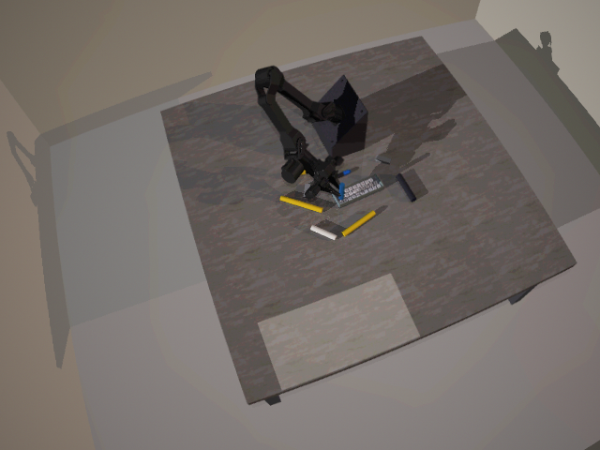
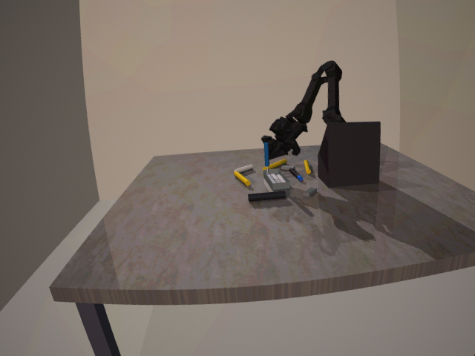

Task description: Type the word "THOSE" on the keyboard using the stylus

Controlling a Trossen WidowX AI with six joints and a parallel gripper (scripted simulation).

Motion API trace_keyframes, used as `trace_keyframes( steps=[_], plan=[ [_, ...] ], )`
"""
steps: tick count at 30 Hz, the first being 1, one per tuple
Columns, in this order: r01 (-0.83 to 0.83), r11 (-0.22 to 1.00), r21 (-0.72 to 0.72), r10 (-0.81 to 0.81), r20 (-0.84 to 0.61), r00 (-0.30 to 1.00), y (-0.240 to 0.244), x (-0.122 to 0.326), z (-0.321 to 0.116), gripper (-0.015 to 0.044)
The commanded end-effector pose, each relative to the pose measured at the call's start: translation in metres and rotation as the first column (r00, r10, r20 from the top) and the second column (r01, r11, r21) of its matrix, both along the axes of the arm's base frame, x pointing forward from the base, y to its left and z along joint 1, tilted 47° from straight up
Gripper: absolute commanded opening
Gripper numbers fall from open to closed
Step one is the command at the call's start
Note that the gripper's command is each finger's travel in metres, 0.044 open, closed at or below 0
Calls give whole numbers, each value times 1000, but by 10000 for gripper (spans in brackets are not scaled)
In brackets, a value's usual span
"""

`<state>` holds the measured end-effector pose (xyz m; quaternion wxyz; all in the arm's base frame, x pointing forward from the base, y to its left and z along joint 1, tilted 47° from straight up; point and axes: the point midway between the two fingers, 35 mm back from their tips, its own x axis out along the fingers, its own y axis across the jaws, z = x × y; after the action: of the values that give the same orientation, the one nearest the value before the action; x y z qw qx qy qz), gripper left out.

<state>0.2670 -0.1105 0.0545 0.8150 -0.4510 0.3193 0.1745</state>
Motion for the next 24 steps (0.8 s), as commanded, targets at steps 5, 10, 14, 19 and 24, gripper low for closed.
trace_keyframes(
  steps=[5, 10, 14, 19, 24],
  plan=[
    [-6, 1000, 6, 6, -4, 1000, -1, 0, -5, 81],
    [-6, 1000, 6, 6, -4, 1000, -2, 0, -5, 81],
    [-6, 1000, 6, 6, -4, 1000, -1, 0, -4, 81],
    [-6, 1000, 6, 6, -4, 1000, 0, 0, -3, 81],
    [-6, 1000, 6, 6, -5, 1000, 9, 0, 6, 81]
  ],
)
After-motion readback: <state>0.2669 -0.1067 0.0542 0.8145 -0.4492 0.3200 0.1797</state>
